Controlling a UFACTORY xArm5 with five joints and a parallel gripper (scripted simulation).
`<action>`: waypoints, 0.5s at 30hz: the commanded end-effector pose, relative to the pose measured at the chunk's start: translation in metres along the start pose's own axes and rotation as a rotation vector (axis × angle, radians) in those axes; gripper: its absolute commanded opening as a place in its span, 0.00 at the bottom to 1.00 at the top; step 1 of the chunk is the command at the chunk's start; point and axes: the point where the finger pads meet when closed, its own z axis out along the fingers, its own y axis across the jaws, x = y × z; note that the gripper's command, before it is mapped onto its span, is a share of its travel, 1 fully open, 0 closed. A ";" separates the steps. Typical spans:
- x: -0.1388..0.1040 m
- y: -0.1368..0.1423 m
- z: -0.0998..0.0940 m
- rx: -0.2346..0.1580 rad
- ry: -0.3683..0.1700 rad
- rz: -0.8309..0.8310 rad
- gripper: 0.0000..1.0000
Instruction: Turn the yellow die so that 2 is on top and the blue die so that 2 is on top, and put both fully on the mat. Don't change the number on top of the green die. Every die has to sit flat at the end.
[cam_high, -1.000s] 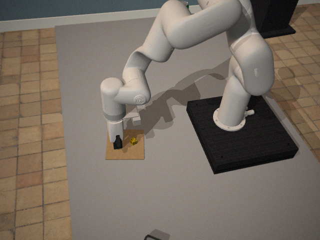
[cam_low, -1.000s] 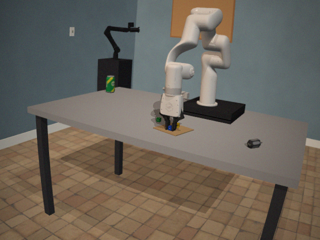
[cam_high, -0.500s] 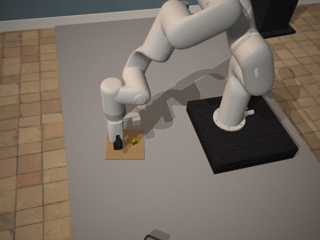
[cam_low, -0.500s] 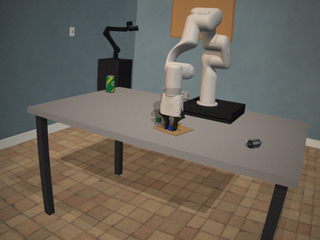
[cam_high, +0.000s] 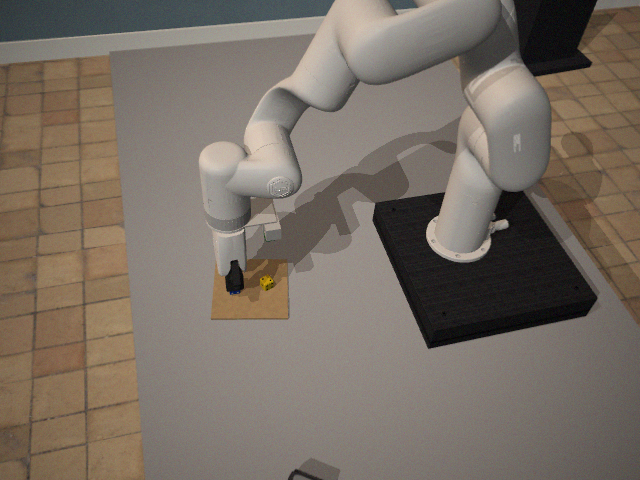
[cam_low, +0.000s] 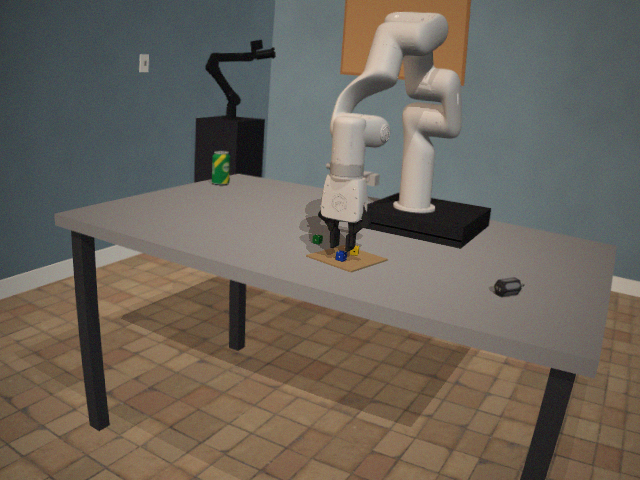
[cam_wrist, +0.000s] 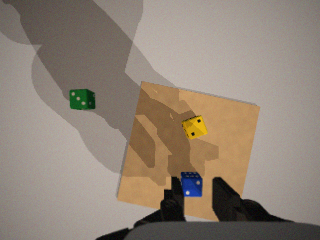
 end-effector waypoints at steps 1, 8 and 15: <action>0.000 0.000 -0.019 0.000 -0.001 0.000 0.36; 0.000 0.001 -0.053 0.000 -0.001 0.000 0.36; 0.000 0.001 -0.064 0.000 -0.001 0.000 0.36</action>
